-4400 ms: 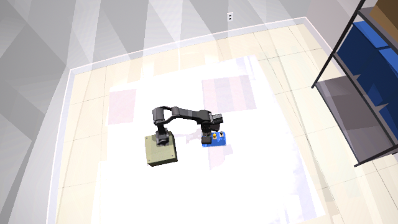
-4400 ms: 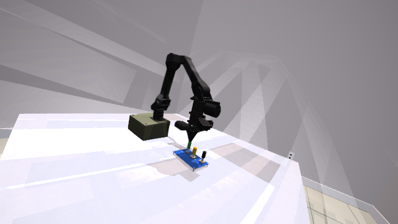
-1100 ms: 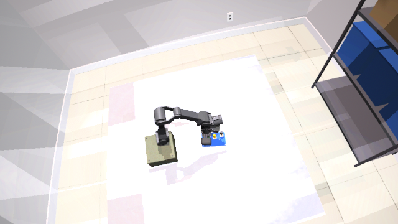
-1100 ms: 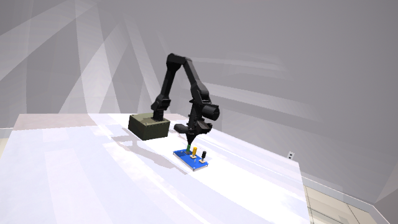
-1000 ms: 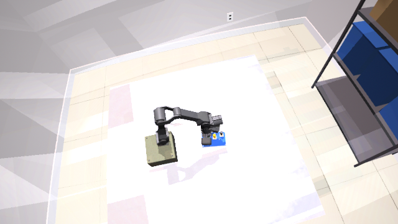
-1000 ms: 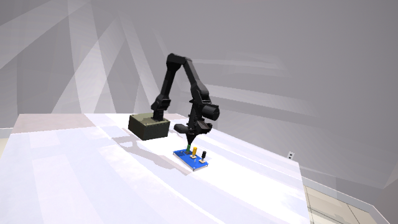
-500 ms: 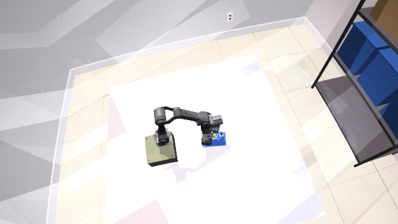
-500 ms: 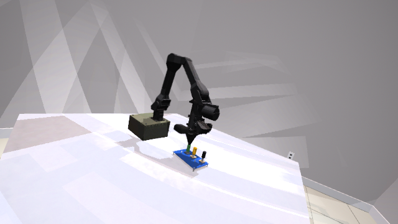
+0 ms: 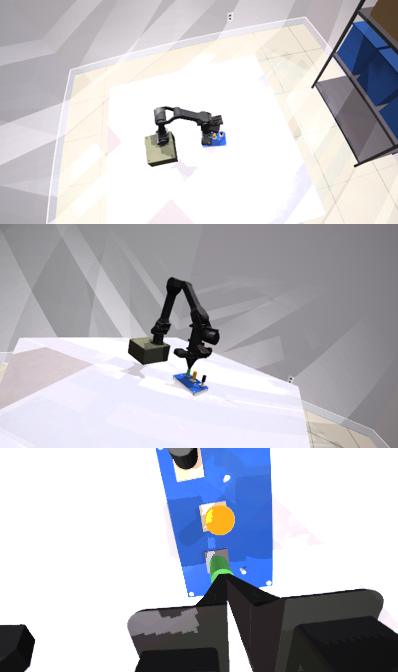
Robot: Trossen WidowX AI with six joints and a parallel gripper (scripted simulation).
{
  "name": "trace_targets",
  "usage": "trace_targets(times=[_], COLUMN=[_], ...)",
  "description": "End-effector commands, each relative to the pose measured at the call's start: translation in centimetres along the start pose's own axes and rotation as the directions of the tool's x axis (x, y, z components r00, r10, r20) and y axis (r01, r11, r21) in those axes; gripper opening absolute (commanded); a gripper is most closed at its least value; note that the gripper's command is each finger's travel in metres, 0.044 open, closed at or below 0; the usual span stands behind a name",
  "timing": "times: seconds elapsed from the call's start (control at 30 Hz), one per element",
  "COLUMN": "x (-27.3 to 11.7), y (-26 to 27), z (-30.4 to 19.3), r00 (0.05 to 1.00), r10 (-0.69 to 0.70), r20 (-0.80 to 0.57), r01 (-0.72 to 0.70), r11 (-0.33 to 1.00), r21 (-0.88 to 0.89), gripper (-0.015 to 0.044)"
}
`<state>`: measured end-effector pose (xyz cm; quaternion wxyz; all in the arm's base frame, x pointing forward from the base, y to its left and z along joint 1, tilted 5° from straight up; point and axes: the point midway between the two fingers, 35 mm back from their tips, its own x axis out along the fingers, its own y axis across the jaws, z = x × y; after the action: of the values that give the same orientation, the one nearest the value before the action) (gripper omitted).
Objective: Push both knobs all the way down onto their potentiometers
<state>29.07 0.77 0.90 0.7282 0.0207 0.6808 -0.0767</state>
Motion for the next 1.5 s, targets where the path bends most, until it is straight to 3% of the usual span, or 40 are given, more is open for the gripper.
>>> trace_targets(times=[0.0,1.0,1.47], x=[0.6,0.7,-1.2], y=[0.1,0.1,0.1], z=[0.1,0.1,0.1], r00=[1.000,1.000,1.000], r10=[0.003,0.003,0.003], r20=[-0.006,-0.006,-0.005], r01=[-0.003,-0.003,-0.003], r11=[1.000,1.000,1.000], r21=[-0.004,-0.004,-0.004], gripper=[0.0000,0.0000,0.0000])
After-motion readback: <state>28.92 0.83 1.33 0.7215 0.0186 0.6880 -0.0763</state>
